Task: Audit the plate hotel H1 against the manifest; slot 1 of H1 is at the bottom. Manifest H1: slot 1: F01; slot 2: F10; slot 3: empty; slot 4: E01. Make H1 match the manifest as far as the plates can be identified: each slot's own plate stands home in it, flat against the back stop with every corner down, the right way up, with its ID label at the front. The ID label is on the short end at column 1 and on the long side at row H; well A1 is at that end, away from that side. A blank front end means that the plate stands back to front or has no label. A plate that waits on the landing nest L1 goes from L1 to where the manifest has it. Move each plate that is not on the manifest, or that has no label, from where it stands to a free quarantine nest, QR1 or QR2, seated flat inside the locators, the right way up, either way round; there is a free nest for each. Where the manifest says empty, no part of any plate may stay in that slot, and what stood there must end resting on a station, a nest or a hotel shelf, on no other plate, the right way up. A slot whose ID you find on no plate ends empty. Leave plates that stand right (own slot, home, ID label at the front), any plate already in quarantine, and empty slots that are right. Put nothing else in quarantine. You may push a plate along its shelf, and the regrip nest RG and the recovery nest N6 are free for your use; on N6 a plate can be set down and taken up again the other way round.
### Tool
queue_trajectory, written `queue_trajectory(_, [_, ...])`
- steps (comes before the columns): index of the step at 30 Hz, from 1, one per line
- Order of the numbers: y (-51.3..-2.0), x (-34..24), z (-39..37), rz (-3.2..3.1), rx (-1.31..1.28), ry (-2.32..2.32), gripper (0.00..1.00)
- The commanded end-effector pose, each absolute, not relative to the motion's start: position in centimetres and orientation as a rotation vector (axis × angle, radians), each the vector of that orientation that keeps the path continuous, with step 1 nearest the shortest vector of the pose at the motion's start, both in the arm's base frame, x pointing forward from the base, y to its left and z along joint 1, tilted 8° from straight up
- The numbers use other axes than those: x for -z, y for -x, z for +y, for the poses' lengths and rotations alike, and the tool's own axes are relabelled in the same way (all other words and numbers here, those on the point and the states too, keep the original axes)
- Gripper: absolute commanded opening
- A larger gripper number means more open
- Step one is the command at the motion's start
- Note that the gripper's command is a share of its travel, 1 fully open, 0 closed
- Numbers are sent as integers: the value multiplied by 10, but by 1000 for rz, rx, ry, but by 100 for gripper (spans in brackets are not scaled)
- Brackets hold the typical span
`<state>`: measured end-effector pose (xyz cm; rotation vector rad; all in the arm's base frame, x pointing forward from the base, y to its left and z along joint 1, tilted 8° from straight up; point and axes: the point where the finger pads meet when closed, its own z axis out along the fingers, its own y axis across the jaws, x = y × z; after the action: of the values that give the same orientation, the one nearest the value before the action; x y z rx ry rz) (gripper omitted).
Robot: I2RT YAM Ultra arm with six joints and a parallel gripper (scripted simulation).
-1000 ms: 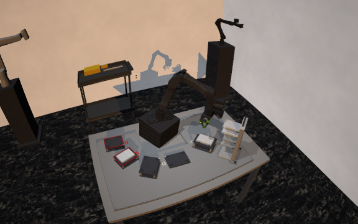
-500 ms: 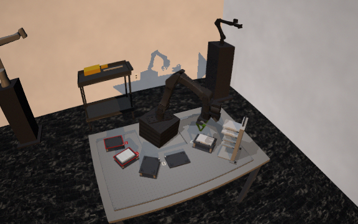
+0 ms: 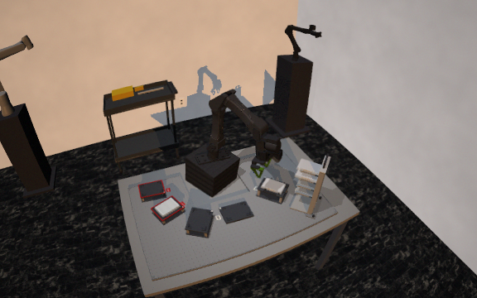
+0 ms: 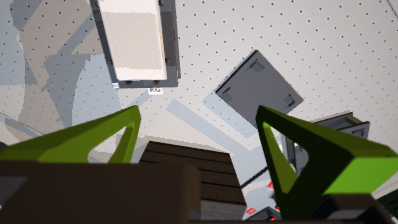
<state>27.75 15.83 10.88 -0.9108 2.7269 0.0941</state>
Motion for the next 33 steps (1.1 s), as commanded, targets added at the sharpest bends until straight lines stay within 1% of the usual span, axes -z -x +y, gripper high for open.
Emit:
queue_trajectory(1, [-292, -120, 160, 2606, -138, 909, 100])
queue_trajectory(12, [-302, -120, 125, 2436, -208, 855, 100])
queue_trajectory(33, [-302, -120, 124, 2172, -307, 769, 100])
